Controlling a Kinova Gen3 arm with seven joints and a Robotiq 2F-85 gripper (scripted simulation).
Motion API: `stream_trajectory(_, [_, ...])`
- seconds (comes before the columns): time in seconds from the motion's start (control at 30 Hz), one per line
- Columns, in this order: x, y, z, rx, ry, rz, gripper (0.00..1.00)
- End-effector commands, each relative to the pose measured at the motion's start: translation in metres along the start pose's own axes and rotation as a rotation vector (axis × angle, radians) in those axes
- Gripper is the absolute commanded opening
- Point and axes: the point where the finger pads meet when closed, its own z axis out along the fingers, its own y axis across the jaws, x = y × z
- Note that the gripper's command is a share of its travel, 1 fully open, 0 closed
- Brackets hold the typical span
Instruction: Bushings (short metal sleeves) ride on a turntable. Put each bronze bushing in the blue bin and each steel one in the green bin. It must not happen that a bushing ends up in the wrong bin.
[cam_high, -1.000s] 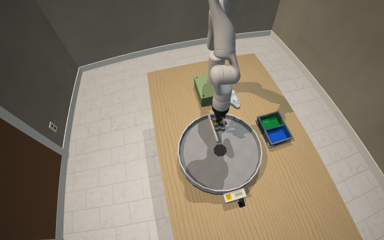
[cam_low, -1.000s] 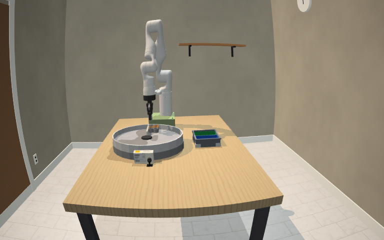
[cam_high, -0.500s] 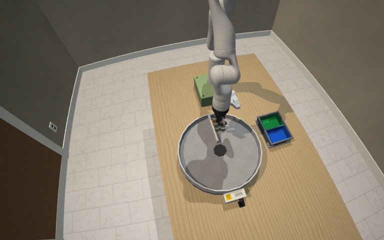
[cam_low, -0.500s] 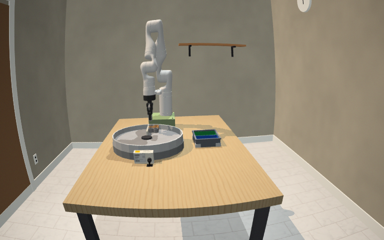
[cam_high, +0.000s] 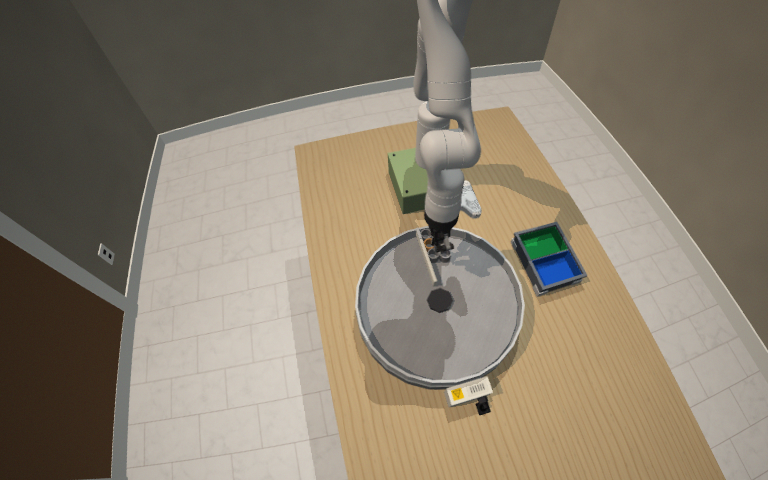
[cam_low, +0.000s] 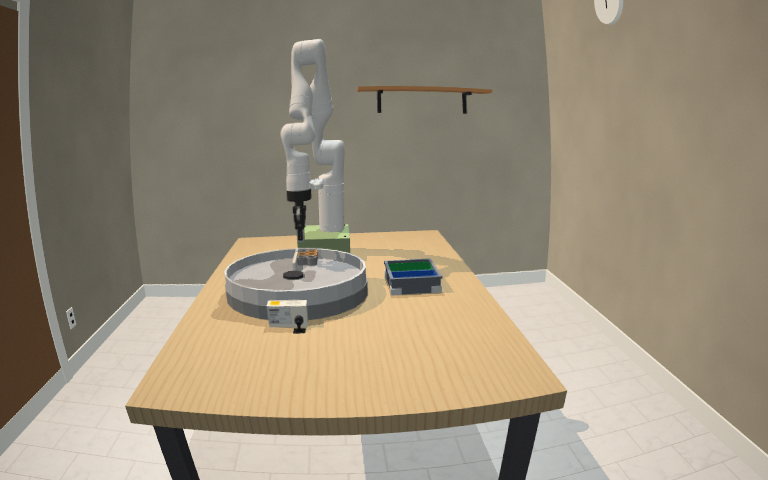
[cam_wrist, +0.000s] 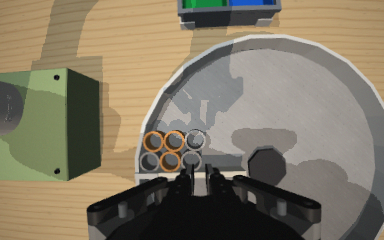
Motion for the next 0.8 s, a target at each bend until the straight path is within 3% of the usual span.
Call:
stream_trajectory(0.0, [0.000,0.000,0.000,-0.001,0.000,0.000,0.14])
stream_trajectory(0.77, [-0.001,-0.001,0.045,0.002,0.000,0.002,0.14])
